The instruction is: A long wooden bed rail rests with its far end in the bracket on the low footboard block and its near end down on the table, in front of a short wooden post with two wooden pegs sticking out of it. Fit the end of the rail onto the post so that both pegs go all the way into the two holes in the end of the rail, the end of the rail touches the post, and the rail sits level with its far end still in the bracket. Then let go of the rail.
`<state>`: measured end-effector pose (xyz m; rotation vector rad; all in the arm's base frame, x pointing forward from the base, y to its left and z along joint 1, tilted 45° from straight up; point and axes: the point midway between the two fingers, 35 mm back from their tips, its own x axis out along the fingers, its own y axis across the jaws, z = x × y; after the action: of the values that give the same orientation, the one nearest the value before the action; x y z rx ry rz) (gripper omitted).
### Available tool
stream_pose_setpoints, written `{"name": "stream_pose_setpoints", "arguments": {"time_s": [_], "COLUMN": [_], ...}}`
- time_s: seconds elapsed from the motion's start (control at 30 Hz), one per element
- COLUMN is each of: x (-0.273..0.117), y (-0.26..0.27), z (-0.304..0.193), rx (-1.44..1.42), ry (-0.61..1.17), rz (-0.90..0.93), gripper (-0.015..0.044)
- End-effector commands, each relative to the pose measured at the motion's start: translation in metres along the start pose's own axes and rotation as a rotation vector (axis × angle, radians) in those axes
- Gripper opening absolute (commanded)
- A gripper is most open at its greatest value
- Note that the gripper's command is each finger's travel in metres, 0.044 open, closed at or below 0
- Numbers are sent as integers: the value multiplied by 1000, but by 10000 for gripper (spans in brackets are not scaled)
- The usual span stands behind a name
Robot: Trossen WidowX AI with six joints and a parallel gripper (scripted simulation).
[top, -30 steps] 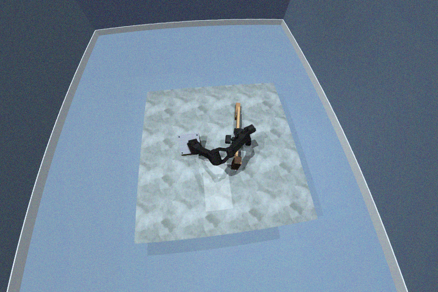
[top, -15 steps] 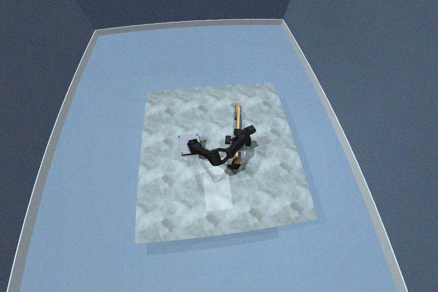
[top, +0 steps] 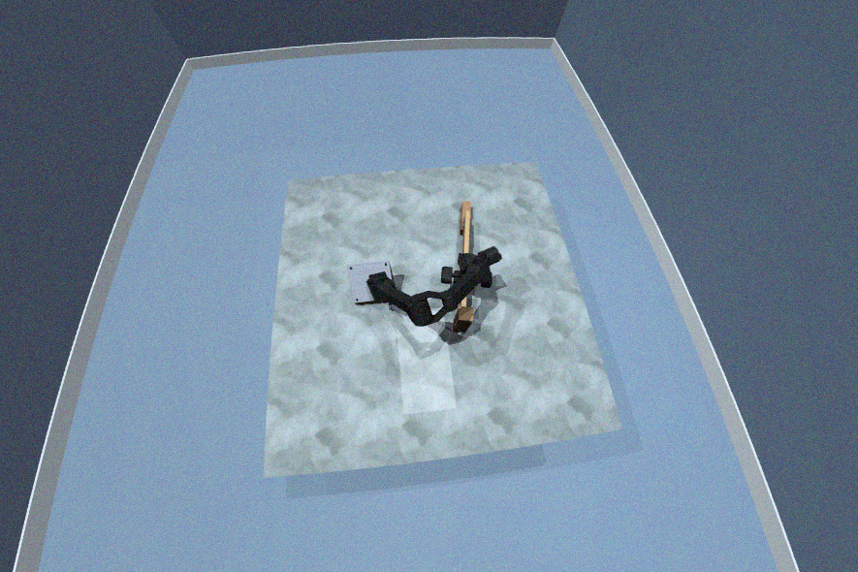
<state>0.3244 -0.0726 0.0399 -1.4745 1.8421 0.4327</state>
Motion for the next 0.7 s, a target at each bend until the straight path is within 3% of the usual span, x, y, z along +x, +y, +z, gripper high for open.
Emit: {"name": "stream_pose_setpoints", "arguments": {"time_s": [0.0,0.67], "x": [-2,0], "y": [0,0], "z": [-2,-8], "rx": [-2,-2], "ry": [-3,-3], "rz": [-4,-4], "gripper": [0,0]}}
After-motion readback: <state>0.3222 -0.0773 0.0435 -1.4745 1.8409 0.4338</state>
